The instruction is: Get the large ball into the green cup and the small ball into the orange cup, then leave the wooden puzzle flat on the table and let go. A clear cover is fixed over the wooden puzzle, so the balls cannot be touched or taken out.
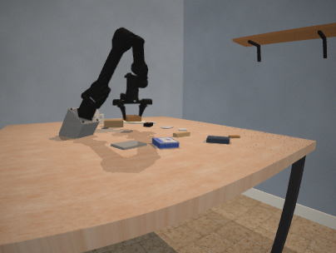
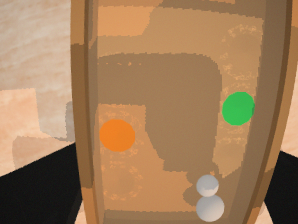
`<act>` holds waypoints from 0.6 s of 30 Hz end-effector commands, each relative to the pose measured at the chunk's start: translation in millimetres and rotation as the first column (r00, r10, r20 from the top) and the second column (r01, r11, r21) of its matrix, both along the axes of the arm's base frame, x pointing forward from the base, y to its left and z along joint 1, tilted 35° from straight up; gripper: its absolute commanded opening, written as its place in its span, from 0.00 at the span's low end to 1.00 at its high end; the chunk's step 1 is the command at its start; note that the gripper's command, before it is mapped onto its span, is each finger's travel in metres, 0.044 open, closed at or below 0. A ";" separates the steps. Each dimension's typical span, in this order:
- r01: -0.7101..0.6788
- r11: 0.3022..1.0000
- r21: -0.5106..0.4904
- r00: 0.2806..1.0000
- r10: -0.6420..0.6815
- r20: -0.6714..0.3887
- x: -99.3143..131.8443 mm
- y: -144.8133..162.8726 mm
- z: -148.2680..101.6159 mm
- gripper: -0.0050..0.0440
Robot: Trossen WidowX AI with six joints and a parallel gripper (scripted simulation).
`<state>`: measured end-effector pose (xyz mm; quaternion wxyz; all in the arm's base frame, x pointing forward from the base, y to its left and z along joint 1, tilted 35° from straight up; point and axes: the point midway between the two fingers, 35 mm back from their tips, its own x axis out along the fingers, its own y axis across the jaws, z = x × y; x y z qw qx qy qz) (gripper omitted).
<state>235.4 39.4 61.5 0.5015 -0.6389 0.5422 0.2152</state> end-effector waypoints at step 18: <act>0.009 1.000 -0.023 1.000 -0.009 -0.007 -0.7 -0.6 0.2 0.10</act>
